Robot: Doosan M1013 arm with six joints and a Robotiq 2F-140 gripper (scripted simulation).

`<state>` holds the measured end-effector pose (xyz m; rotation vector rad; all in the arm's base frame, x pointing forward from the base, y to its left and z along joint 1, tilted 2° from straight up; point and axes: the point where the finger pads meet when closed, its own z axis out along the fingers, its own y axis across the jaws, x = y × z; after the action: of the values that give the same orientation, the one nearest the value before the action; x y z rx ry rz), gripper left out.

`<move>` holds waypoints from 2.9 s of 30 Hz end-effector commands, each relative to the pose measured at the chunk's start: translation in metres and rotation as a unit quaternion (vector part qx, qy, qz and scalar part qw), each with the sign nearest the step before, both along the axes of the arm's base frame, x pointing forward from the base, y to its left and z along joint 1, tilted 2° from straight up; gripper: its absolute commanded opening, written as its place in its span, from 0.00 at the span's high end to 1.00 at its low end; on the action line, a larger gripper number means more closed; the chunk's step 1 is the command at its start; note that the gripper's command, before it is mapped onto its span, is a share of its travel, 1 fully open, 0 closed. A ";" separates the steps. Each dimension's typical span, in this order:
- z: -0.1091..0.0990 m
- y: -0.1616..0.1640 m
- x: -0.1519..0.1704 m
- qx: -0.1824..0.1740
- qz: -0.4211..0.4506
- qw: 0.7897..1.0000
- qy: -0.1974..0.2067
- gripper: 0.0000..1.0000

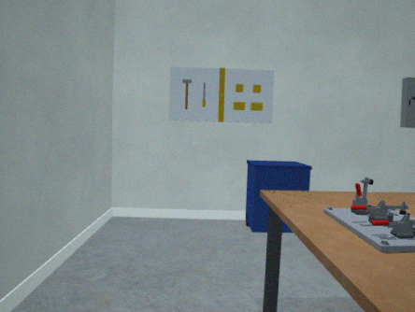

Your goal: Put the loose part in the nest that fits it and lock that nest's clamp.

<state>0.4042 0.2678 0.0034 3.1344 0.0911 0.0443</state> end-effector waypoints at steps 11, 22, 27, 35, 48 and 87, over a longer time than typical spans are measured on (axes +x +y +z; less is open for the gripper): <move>-0.003 0.000 0.000 0.000 0.000 1.000 0.000 0.38; -0.021 0.000 0.001 0.000 0.000 1.000 0.000 0.38; -0.025 0.000 0.001 0.000 0.000 1.000 0.000 0.38; -0.030 0.000 0.001 0.000 0.000 1.000 0.000 0.38; -0.030 0.000 0.001 0.000 0.000 1.000 0.000 0.38; -0.030 0.000 0.001 0.000 0.000 1.000 0.000 0.90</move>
<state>0.4050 0.2678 -0.0264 3.1344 0.0911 0.0443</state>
